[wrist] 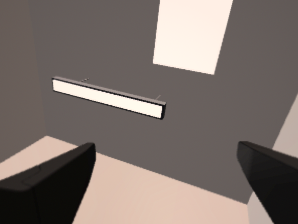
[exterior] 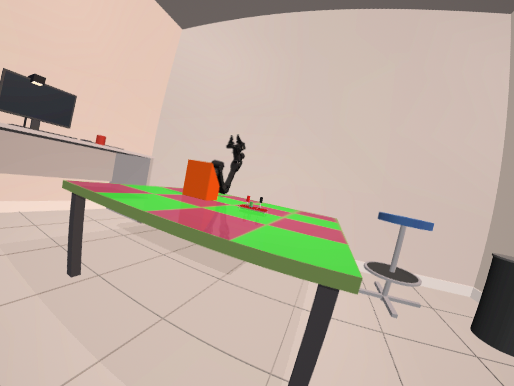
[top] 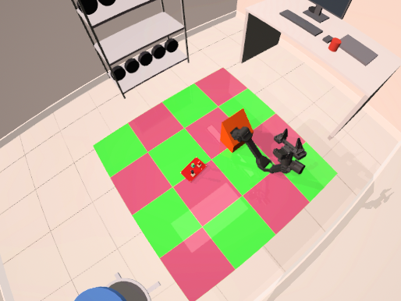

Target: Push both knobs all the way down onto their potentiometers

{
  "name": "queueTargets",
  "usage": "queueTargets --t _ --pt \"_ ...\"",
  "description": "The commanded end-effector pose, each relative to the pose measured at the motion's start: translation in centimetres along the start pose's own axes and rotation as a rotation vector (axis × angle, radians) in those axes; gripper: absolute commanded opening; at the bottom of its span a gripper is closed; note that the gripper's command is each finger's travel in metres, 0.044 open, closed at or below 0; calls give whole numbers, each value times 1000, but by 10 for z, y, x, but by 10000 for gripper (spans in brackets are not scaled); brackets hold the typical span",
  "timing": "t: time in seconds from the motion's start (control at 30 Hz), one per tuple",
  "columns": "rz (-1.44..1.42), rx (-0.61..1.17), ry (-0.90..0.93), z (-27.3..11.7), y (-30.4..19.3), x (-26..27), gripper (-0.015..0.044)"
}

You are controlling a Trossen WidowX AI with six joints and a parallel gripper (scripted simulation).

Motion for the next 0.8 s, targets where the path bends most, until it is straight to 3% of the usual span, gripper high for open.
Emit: queueTargets --t 0.0,0.47,0.77 --pt "3 -3 4 1 0 0 374" --pt "203 -221 327 72 38 38 6" --pt "317 -334 577 107 72 74 0"
Point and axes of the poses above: the point midway between the two fingers, 35 mm back from their tips, its own z axis out along the fingers, its own x axis across the jaws, y = z × x, the point moved 7 cm from there along -z, back along the fingers, and after that the axes turned 11 degrees about z, right-handed, at the moved point
